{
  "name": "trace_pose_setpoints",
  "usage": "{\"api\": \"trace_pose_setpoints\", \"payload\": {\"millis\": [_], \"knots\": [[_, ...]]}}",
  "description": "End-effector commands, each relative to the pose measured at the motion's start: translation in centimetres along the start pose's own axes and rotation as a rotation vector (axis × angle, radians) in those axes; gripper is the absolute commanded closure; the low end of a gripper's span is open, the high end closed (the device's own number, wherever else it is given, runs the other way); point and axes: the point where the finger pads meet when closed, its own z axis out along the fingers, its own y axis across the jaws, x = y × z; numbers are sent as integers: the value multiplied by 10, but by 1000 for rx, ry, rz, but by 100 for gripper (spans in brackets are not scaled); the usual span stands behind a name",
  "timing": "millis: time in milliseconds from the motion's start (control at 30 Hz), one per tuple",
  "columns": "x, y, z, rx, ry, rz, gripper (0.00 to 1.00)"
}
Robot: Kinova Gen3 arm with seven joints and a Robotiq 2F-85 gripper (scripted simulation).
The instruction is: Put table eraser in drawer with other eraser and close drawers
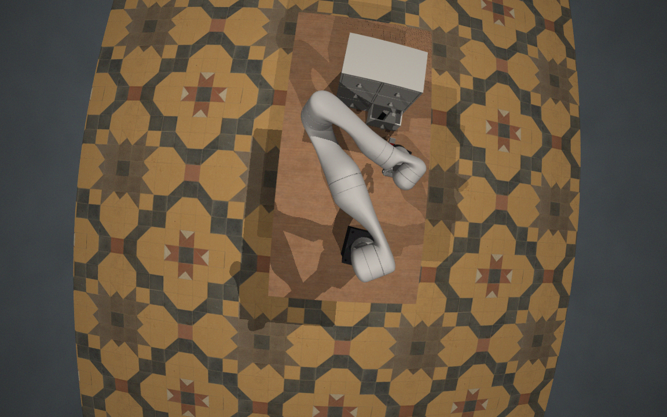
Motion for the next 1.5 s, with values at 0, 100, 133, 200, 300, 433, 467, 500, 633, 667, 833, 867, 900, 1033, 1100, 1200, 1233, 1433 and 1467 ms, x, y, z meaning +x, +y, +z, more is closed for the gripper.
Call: {"api": "trace_pose_setpoints", "payload": {"millis": [0, 100, 133, 200, 300, 433, 467, 500, 633, 667, 833, 867, 900, 1033, 1100, 1200, 1233, 1433, 1467], "knots": [[7, -4, -1, 9, -11, 10, 81], [7, -4, -1, 8, -20, 10, 81], [7, -4, 0, 8, -28, 10, 81], [7, -4, -1, 8, -46, 10, 81], [7, -4, -1, 8, -72, 10, 81], [8, -4, -1, 9, -105, 9, 81], [8, -4, -1, 9, -113, 9, 81], [8, -4, -1, 8, -121, 9, 81], [8, -4, -1, 9, -144, 9, 81], [8, -4, -1, 9, -144, 9, 81], [9, -4, -1, 9, -180, 9, 81], [9, -4, -1, 9, -188, 9, 81], [9, -4, -1, 9, -194, 9, 81], [9, -4, -1, 9, -221, 9, 81], [9, -4, -1, 9, -234, 9, 81], [10, -4, -1, 10, -246, 8, 81], [10, -4, -1, 10, -246, 8, 81], [10, -4, -1, 9, -280, 8, 81], [10, -4, -1, 9, -286, 8, 81]]}}
